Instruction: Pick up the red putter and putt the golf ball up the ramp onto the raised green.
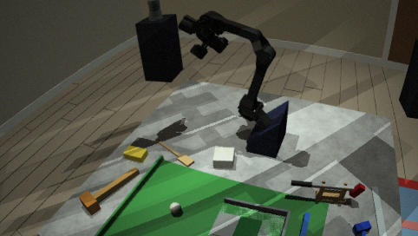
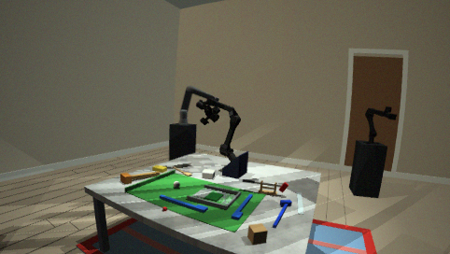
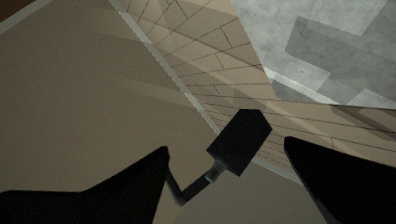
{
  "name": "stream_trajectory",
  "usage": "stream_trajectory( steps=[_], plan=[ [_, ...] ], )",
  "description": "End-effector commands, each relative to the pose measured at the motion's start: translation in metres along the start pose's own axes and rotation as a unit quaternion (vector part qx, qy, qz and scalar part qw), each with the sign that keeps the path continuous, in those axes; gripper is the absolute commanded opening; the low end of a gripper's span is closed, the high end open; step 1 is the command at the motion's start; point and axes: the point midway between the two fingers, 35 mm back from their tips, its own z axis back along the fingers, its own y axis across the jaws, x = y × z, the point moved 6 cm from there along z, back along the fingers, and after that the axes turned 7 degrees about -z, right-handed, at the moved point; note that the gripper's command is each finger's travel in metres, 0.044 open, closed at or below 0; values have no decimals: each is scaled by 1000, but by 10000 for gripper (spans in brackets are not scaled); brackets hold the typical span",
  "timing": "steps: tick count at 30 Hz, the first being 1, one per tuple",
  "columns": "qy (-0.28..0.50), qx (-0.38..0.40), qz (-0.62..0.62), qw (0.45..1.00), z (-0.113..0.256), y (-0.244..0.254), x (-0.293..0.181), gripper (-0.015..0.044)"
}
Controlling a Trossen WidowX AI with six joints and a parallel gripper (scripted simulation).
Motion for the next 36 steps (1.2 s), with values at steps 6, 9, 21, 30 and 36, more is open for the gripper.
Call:
stream_trajectory(
  steps=[6, 9, 21, 30, 36],
  plan=[
    [-36, -95, -15, 995, -28, -57, -10, 440],
    [-66, -152, -22, 986, -38, -100, -10, 440],
    [-197, -304, -20, 932, -12, -240, 30, 440],
    [-288, -391, 25, 874, 58, -306, 88, 440],
    [-349, -424, 80, 832, 125, -328, 155, 440]
  ],
)
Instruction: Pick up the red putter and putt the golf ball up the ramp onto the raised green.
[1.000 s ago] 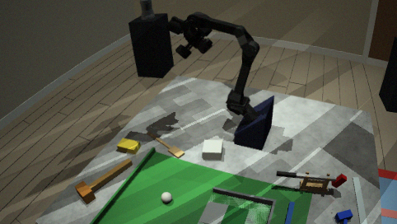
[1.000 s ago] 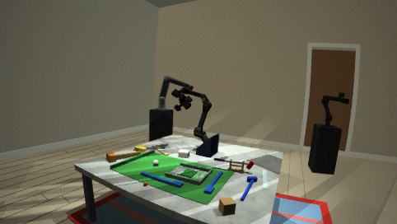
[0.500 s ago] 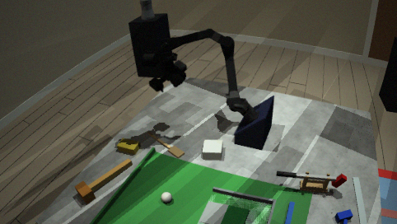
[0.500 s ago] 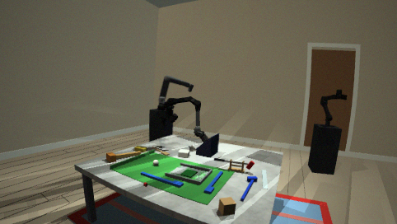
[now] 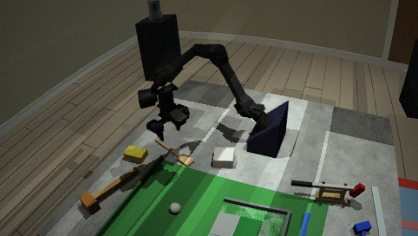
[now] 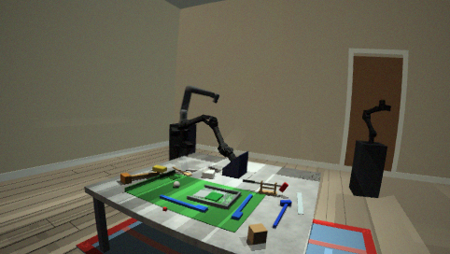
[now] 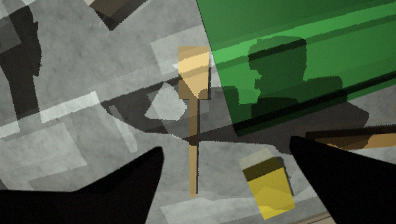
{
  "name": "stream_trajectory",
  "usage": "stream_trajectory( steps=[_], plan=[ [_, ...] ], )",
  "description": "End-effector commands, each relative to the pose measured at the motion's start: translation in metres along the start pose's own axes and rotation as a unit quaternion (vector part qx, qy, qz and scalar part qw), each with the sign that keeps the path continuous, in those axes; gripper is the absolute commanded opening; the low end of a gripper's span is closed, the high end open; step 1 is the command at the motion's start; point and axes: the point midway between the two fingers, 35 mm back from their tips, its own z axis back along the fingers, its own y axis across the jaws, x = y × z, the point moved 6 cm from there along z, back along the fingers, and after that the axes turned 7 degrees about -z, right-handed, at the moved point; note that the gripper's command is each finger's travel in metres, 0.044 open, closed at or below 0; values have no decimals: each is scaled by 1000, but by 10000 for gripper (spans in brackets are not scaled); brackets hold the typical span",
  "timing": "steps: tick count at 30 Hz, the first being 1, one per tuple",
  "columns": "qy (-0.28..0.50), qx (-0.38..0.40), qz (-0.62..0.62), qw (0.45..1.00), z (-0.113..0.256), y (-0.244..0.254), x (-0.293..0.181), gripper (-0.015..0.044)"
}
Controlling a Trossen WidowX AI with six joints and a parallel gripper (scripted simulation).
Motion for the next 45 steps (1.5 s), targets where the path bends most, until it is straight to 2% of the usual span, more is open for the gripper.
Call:
stream_trajectory(
  steps=[1, 9, 16, 22, 29, 33, 40, 45],
  plan=[
    [-48, -9, 22, 999, -11, -24, 48, 440],
    [-109, -4, 94, 990, -27, -50, 169, 440],
    [-155, 15, 115, 981, -24, -40, 283, 440],
    [-173, 42, 137, 974, -16, 5, 386, 440],
    [-159, 71, 161, 971, -15, 96, 479, 440],
    [-141, 80, 169, 972, -21, 147, 508, 440],
    [-140, 80, 170, 972, -23, 149, 504, 440],
    [-139, 80, 169, 972, -44, 151, 503, 440]
  ],
)
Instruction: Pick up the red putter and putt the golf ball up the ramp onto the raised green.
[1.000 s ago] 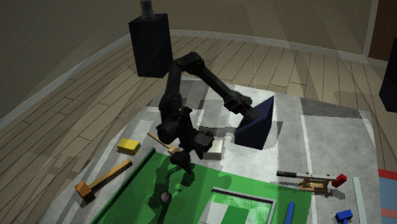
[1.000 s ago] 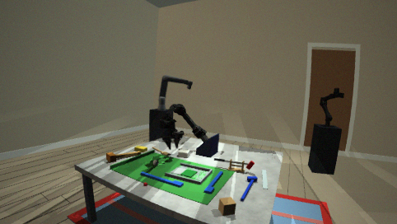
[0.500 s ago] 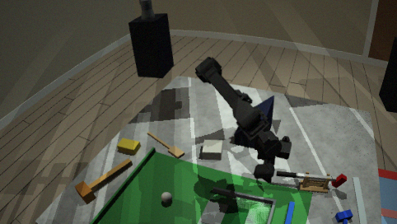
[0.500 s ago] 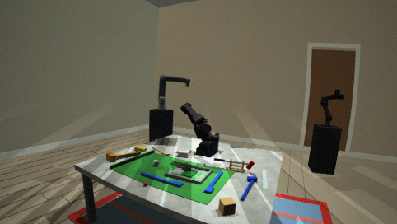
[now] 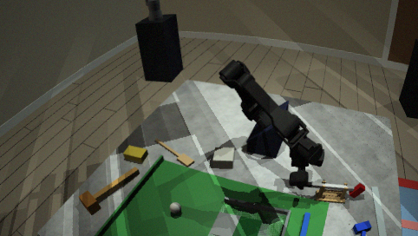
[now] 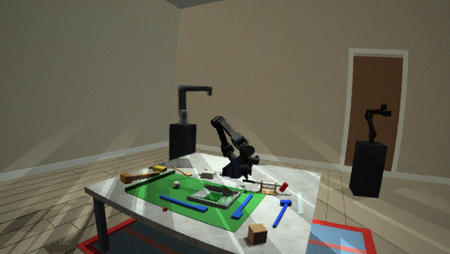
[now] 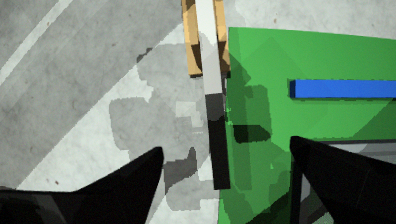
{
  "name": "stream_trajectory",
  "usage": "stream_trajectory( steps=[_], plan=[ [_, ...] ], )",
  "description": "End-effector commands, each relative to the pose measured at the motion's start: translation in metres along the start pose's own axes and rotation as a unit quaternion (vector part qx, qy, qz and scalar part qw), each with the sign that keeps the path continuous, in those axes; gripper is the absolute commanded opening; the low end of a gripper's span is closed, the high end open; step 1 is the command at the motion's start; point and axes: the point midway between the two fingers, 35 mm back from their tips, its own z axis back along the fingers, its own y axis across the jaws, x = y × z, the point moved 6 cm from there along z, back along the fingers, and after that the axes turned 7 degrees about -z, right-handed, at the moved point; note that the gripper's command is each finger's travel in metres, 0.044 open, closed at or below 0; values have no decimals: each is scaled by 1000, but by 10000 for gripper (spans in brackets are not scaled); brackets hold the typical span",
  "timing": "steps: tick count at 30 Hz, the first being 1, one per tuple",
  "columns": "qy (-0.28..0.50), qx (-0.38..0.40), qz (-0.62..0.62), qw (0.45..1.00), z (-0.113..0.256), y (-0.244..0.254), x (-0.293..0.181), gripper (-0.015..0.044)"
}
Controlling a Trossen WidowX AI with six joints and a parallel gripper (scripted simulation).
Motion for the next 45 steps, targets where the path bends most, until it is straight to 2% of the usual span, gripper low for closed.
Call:
stream_trajectory(
  steps=[1, 8, 29, 44, 45],
  plan=[
    [6, 4, 3, 1000, -11, 2, -4, 440],
    [7, 4, 2, 1000, -34, 2, -11, 440],
    [7, 4, 2, 1000, -57, 1, -18, 440],
    [5, 4, 0, 1000, -53, 0, -17, 46],
    [5, 4, 0, 1000, -53, 0, -17, 40]
  ],
)
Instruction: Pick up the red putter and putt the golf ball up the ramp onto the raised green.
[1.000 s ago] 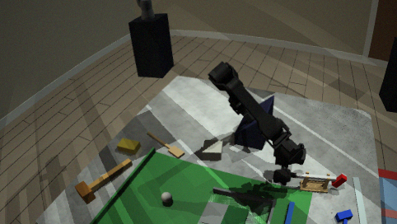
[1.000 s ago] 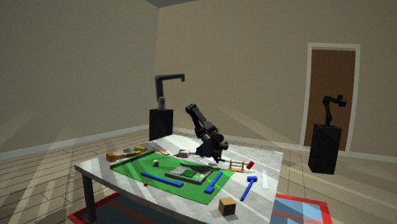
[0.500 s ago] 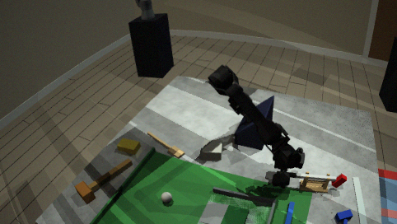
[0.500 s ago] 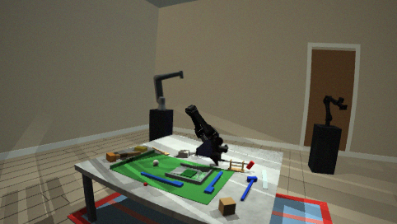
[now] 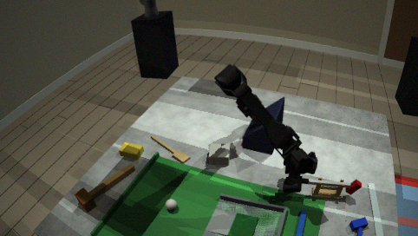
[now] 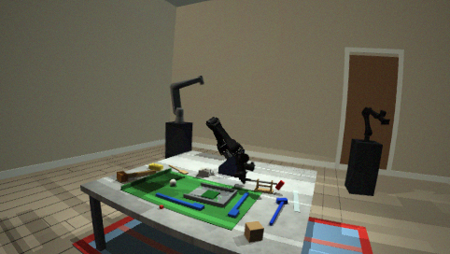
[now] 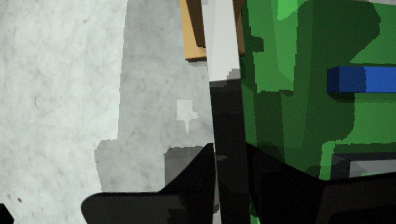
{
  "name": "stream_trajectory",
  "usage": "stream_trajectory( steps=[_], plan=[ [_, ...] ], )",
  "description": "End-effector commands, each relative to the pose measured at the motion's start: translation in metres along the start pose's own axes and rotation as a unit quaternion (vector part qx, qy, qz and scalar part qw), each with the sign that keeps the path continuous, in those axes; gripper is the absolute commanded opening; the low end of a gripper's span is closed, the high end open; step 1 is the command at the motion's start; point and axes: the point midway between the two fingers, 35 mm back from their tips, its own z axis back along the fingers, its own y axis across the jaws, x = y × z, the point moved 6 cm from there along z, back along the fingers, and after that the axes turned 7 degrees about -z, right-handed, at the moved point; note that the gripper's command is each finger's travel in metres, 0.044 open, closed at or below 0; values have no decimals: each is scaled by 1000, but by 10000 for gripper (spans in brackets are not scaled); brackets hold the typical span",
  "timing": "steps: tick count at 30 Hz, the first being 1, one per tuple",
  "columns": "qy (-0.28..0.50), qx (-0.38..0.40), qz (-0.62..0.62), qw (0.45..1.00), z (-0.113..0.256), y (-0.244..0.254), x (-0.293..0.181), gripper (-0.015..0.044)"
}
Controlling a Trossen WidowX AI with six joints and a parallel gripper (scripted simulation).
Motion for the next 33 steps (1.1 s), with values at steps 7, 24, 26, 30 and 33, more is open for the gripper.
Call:
stream_trajectory(
  steps=[7, 24, 26, 30, 33],
  plan=[
    [-1, 0, 0, 1000, 4, -1, 1, 0],
    [-1, -4, -5, 1000, 92, -1, 23, 0],
    [-3, -8, -31, 999, 99, -11, 13, 0],
    [-6, -15, -87, 996, 112, -30, -12, 0],
    [-7, -21, -129, 991, 122, -43, -32, 0]
  ],
)
